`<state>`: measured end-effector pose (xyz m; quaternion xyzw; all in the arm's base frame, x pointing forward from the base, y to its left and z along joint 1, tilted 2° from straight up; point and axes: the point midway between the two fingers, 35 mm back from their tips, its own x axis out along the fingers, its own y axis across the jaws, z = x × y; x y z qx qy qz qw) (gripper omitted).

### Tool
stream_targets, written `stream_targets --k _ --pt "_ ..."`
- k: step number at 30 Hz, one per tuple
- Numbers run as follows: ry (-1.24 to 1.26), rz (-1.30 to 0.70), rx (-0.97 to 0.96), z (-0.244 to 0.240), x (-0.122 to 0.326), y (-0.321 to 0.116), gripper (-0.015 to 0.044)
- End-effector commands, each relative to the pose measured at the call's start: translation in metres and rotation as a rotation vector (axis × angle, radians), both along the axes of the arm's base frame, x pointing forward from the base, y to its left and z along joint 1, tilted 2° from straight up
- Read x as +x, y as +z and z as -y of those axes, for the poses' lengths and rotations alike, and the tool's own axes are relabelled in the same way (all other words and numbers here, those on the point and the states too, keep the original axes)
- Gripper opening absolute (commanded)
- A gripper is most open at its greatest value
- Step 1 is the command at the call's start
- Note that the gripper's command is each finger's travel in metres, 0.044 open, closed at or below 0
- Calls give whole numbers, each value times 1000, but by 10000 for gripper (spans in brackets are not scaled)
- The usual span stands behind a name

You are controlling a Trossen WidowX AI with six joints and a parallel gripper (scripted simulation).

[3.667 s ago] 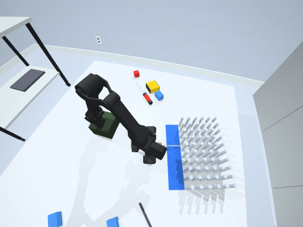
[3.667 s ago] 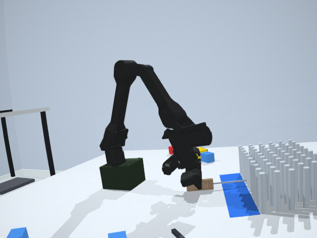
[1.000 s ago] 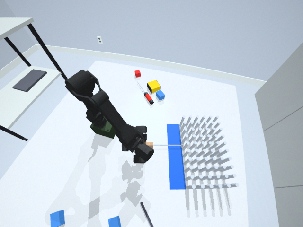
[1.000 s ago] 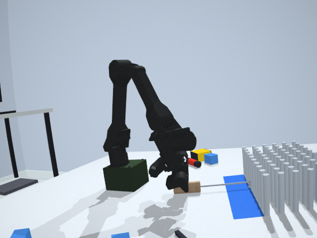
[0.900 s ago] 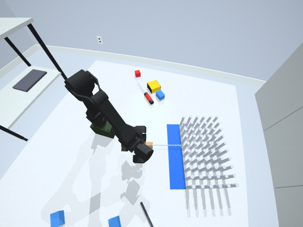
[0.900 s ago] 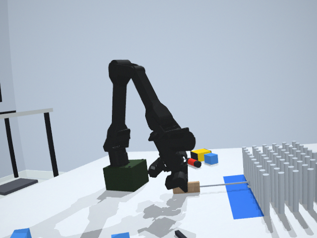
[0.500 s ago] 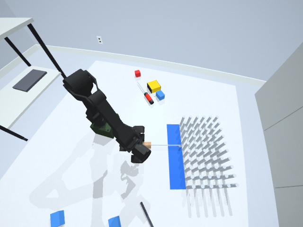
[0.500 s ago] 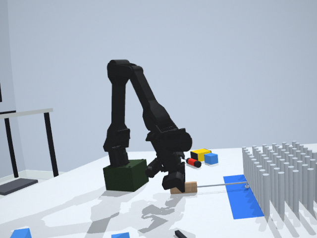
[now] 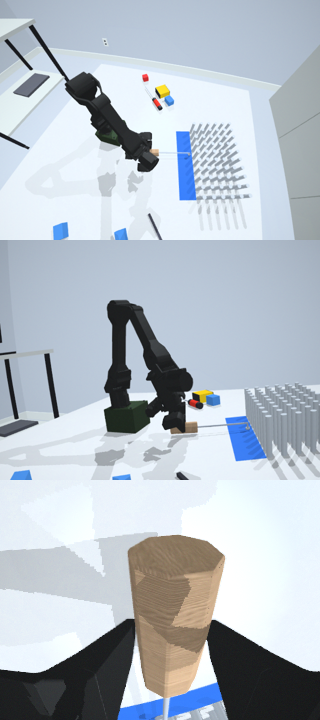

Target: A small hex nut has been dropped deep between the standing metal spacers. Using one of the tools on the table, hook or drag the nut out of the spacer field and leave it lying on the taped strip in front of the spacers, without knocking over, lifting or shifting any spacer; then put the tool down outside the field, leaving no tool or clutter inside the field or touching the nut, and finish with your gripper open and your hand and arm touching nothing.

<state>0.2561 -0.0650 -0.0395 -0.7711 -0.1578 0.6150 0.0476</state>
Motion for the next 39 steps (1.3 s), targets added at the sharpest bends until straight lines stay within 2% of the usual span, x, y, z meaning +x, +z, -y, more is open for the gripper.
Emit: stream_targets --k 1,13,27,39 --pt "1 14 -4 1 4 7 0" --pt "-1 15 -5 2 6 16 0" --pt "1 11 -5 8 -35 25 0" --pt "1 13 -6 12 -22 86 0"
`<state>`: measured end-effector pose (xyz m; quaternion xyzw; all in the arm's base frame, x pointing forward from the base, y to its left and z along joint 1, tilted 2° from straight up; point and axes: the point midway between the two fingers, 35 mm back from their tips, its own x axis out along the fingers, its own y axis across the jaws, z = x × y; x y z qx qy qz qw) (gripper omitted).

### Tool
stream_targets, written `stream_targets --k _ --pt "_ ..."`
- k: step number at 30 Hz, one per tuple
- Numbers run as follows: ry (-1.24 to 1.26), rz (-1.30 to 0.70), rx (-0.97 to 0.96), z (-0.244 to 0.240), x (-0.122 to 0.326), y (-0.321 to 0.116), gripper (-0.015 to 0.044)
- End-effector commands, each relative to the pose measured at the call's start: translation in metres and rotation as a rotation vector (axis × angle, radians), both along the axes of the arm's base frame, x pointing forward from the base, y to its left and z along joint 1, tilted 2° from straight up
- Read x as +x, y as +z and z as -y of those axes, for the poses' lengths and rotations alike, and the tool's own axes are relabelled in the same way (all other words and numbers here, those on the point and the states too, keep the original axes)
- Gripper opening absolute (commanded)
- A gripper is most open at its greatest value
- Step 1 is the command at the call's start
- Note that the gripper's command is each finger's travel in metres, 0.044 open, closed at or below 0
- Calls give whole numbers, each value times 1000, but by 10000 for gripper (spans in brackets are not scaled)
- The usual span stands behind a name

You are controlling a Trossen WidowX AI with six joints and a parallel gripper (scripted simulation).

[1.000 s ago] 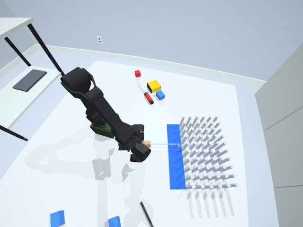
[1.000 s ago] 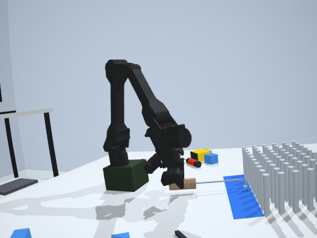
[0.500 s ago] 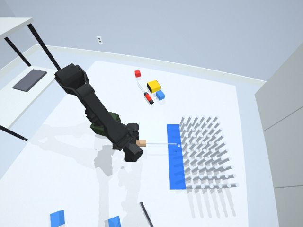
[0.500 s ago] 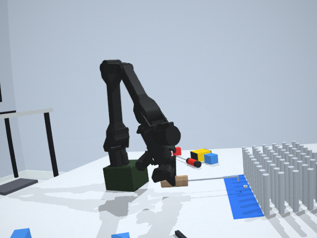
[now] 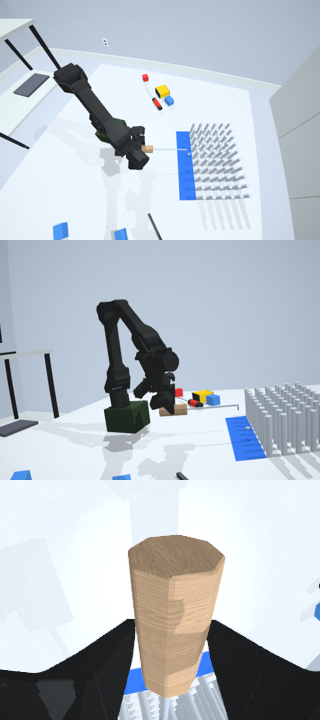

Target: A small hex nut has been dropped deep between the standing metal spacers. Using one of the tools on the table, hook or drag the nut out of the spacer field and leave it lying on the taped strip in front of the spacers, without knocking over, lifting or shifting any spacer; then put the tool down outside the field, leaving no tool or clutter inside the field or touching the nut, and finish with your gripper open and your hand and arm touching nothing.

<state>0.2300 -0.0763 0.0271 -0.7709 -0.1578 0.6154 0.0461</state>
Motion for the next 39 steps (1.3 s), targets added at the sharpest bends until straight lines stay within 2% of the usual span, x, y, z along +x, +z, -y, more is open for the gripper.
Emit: stream_targets --k 1,12,13,39 --pt "-1 14 -4 1 5 25 0" --pt "-3 14 -3 -4 1 87 0" --pt "4 3 -3 -2 2 70 0" --pt "695 100 -317 88 11 81 0"
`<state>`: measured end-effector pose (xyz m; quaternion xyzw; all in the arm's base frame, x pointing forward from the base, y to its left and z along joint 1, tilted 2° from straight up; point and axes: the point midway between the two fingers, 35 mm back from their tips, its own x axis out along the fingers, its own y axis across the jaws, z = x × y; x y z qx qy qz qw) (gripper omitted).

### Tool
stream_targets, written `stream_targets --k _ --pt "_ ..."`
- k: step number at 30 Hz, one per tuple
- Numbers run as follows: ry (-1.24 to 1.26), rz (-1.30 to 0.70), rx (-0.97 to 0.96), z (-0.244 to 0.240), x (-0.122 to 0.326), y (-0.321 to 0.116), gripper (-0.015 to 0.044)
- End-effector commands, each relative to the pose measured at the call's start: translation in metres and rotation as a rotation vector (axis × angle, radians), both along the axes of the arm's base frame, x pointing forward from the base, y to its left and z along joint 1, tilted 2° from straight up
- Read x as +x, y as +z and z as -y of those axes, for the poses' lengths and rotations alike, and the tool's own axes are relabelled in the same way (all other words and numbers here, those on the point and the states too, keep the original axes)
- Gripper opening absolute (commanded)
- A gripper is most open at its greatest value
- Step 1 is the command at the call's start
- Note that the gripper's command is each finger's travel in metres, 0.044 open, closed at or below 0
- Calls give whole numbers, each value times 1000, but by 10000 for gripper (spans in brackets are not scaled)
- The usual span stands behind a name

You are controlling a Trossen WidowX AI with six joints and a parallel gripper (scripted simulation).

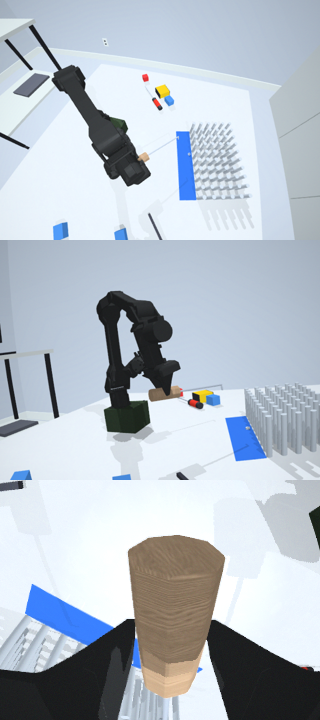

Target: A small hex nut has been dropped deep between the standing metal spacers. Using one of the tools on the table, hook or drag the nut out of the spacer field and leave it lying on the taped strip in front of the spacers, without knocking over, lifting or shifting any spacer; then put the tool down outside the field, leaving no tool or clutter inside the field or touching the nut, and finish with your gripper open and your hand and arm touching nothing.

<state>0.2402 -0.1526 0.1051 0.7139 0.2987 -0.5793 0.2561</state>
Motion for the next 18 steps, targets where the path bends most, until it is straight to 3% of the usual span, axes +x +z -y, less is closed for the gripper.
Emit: stream_targets --k 1,18 --pt "106 4 -50 16 1 4 0" --pt "577 -40 -218 80 -8 10 0"
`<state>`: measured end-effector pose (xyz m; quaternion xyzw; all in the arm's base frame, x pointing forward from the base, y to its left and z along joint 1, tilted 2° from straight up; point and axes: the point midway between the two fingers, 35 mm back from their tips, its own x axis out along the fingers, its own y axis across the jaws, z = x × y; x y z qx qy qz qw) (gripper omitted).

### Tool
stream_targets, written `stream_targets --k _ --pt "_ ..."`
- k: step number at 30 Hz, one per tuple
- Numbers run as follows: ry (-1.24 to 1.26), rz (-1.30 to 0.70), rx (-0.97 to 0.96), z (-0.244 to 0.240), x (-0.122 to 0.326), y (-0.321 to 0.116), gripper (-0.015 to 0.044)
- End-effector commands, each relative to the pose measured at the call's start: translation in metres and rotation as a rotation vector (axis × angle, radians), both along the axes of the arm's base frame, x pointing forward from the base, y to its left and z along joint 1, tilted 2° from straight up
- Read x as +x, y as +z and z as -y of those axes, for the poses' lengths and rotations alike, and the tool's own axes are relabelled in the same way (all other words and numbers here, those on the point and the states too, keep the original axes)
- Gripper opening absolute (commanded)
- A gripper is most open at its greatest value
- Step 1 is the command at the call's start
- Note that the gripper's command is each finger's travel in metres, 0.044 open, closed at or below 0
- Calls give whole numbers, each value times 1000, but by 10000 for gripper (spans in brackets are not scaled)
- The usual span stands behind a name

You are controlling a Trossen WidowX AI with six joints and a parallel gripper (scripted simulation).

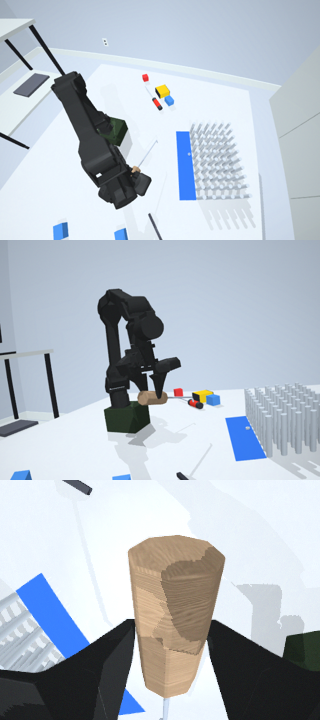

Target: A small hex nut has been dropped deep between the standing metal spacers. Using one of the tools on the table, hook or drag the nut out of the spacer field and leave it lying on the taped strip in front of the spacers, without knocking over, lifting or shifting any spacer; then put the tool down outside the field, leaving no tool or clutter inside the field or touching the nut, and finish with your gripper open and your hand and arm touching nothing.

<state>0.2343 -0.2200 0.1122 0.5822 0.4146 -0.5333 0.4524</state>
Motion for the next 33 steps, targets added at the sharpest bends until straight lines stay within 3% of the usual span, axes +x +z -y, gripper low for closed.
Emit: stream_targets --k 1,33 --pt "102 -15 -40 17 -3 3 0" --pt "989 -280 -167 127 -51 13 0"
